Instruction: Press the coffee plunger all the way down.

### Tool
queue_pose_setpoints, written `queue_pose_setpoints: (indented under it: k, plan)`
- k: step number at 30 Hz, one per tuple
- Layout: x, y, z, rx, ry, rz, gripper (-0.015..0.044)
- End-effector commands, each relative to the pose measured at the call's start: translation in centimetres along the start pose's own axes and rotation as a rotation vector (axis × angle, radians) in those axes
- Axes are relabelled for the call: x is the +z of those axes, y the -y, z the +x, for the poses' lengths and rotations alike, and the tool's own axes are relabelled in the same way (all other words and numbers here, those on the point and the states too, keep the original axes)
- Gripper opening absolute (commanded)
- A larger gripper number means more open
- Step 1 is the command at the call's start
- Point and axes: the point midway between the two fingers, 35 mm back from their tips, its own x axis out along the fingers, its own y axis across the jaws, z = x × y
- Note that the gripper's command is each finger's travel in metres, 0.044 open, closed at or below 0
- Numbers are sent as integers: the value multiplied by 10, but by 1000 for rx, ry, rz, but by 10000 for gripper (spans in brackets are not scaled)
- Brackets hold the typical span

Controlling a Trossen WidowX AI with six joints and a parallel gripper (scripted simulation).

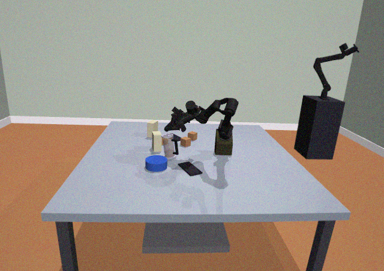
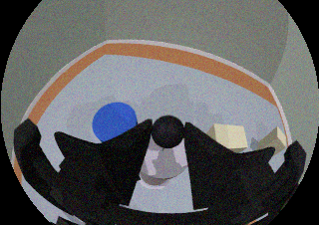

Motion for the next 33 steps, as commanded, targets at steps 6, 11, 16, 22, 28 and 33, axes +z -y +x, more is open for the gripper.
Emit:
queue_pose_setpoints:
  k: [6, 11, 16, 22, 28, 33]
  plan:
    - [-8, 0, 4, 12, -32, 23, 117]
    - [-7, 1, 5, 12, -32, 23, 117]
    - [-6, 1, 5, 12, -32, 23, 117]
    - [-5, 2, 6, 12, -32, 23, 117]
    - [-3, 2, 5, 8, -20, 13, 117]
    - [-3, 2, 5, 8, -20, 13, 117]
